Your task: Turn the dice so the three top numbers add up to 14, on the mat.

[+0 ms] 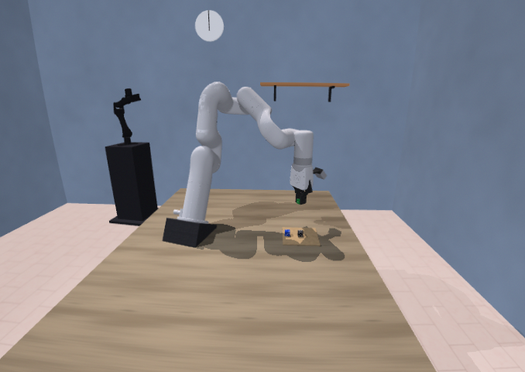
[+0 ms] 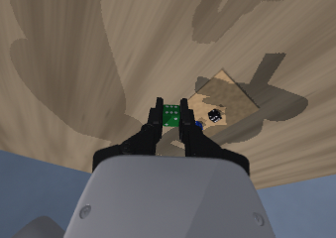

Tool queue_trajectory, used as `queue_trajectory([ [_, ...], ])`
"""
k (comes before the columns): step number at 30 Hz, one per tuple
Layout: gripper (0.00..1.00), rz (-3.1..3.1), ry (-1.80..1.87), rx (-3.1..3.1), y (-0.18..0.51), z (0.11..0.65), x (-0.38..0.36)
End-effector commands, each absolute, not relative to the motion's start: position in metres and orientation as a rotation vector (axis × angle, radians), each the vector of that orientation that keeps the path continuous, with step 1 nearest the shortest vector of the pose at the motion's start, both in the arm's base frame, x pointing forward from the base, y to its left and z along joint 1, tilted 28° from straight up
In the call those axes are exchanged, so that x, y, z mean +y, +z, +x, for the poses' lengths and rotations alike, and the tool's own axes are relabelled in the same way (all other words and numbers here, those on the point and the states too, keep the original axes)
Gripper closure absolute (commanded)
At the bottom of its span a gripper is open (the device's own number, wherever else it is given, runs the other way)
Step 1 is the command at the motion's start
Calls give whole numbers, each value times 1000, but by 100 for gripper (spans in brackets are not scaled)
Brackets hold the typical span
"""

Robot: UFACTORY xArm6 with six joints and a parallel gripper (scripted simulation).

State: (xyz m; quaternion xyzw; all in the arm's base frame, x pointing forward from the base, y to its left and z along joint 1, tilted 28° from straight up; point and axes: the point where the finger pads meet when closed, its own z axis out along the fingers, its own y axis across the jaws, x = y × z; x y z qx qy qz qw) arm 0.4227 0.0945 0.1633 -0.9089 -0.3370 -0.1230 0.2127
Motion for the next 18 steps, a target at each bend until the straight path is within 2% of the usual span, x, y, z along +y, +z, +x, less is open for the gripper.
queue_trajectory([
  [1,85,-2578,-297,-781,165,426,96],
  [9,85,-2631,-232,-501,166,429,100],
  [18,85,-2636,-223,-464,166,429,101],
])
